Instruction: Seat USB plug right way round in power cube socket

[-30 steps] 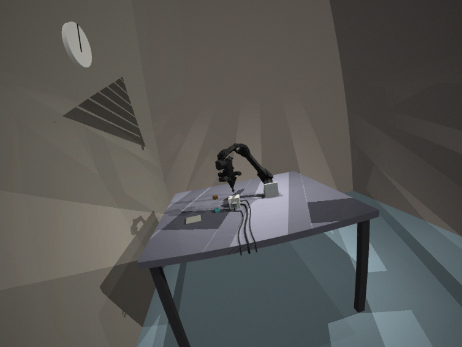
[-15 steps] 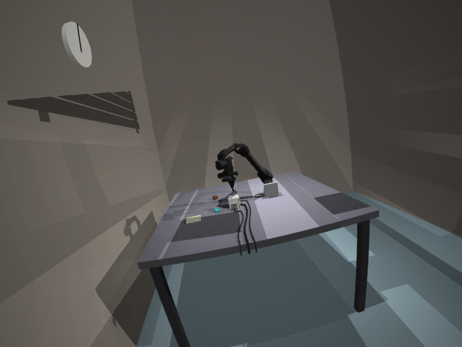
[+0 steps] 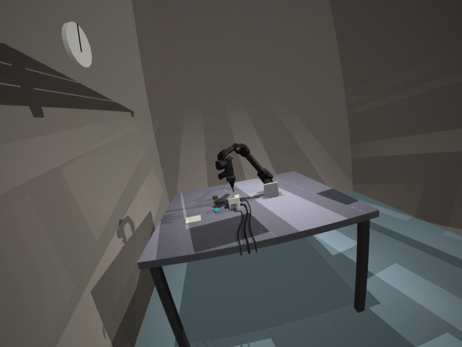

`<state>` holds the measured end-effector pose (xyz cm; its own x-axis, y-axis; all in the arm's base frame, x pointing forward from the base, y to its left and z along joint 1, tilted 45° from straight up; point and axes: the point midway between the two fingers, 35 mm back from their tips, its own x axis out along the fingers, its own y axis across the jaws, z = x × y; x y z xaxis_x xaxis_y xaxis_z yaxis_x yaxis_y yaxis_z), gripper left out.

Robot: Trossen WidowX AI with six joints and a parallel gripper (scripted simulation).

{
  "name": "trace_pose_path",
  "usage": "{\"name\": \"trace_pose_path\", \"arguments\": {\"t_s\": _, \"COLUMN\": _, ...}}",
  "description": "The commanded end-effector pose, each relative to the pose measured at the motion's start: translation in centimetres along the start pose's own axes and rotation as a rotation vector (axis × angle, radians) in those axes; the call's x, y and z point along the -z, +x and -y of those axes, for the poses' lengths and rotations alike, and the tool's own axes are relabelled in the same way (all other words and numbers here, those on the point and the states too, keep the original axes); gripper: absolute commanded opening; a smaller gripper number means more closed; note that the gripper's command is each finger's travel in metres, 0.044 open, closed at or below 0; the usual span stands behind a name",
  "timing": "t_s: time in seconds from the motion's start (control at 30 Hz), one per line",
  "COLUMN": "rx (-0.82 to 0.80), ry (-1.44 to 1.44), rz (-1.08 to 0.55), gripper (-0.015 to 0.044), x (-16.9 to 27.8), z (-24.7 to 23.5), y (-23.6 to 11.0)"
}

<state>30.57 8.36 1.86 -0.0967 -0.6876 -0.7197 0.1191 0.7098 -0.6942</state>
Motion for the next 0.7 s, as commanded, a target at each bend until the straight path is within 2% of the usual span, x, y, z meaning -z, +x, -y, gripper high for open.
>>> {"name": "trace_pose_path", "arguments": {"t_s": 0.0, "rx": 0.000, "ry": -0.099, "rz": 0.000, "gripper": 0.0000, "x": 0.01, "z": -0.01, "y": 0.02}}
{"name": "trace_pose_path", "arguments": {"t_s": 0.67, "rx": 0.000, "ry": -0.622, "rz": 0.000, "gripper": 0.0000, "x": 0.01, "z": -0.01, "y": 0.02}}
